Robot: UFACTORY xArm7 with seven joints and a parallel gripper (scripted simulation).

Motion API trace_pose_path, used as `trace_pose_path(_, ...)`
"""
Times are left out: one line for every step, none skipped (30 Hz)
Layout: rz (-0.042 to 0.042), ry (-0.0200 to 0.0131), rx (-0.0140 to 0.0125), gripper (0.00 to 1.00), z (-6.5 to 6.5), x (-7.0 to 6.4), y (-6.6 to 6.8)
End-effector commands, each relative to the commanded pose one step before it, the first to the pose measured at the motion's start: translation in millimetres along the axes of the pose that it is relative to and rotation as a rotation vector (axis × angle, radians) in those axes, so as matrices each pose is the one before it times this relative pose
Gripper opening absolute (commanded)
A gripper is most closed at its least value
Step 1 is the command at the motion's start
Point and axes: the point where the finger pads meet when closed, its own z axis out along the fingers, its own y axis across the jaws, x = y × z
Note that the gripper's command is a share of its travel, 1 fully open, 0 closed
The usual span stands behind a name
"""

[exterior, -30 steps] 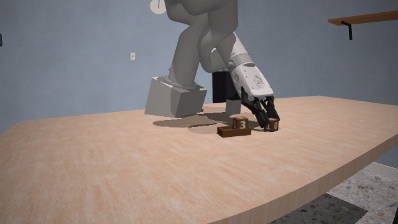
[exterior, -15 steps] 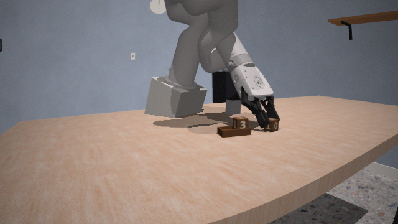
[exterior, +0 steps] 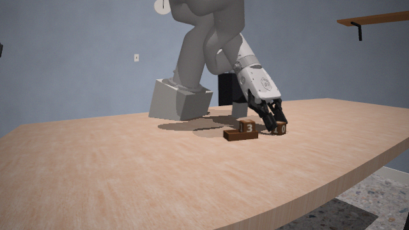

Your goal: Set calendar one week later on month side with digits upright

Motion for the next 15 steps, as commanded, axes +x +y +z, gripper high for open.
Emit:
trace_pose_path(-0.00055,-0.00099,-0.00014,0.47,-0.31,-0.36,0.13)
trace_pose_path(0.0,0.0,0.0,0.47,0.0,0.0,0.0)
trace_pose_path(0.0,0.0,0.0,0.27,0.0,0.0,0.0)
trace_pose_path(0.0,0.0,0.0,0.27,0.0,0.0,0.0)
trace_pose_path(0.0,0.0,0.0,0.27,0.0,0.0,0.0)
trace_pose_path(0.0,0.0,0.0,0.27,0.0,0.0,0.0)
trace_pose_path(0.0,0.0,0.0,0.27,0.0,0.0,0.0)
trace_pose_path(0.0,0.0,0.0,0.27,0.0,0.0,0.0)
trace_pose_path(0.0,0.0,0.0,0.27,0.0,0.0,0.0)
trace_pose_path(0.0,0.0,0.0,0.27,0.0,0.0,0.0)
trace_pose_path(0.0,0.0,0.0,0.27,0.0,0.0,0.0)
trace_pose_path(0.0,0.0,0.0,0.27,0.0,0.0,0.0)
trace_pose_path(0.0,0.0,0.0,0.27,0.0,0.0,0.0)
trace_pose_path(0.0,0.0,0.0,0.27,0.0,0.0,0.0)
trace_pose_path(0.0,0.0,0.0,0.27,0.0,0.0,0.0)
